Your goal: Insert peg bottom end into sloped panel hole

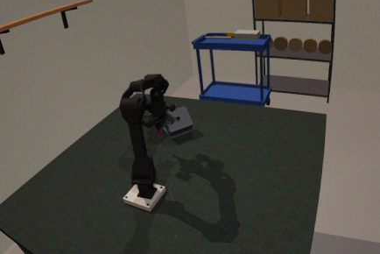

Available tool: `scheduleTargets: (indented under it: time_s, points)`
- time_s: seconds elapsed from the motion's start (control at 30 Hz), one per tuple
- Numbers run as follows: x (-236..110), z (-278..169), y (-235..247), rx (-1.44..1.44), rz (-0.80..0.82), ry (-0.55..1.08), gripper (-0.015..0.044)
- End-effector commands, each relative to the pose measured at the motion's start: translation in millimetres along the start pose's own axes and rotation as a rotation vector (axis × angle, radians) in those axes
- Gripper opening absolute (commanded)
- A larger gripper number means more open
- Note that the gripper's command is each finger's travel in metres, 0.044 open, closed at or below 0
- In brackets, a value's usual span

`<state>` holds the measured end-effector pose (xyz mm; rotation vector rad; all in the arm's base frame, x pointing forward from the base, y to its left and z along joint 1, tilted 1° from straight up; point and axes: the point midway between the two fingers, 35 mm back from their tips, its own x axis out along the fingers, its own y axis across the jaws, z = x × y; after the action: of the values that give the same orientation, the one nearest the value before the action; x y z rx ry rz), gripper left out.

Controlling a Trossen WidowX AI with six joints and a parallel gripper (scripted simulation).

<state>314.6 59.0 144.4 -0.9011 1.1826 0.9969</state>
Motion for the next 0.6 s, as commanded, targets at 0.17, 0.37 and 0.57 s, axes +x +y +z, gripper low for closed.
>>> scheduleTargets:
  time_s: [0.17,0.37,0.57]
  points:
    - [-4,-3,-10,0.055,-0.015,-0.059,0.0]
    - [-6,-5,-16,0.087,-0.023,-0.094,0.0]
    - [-9,-8,-23,0.117,-0.033,-0.129,0.0]
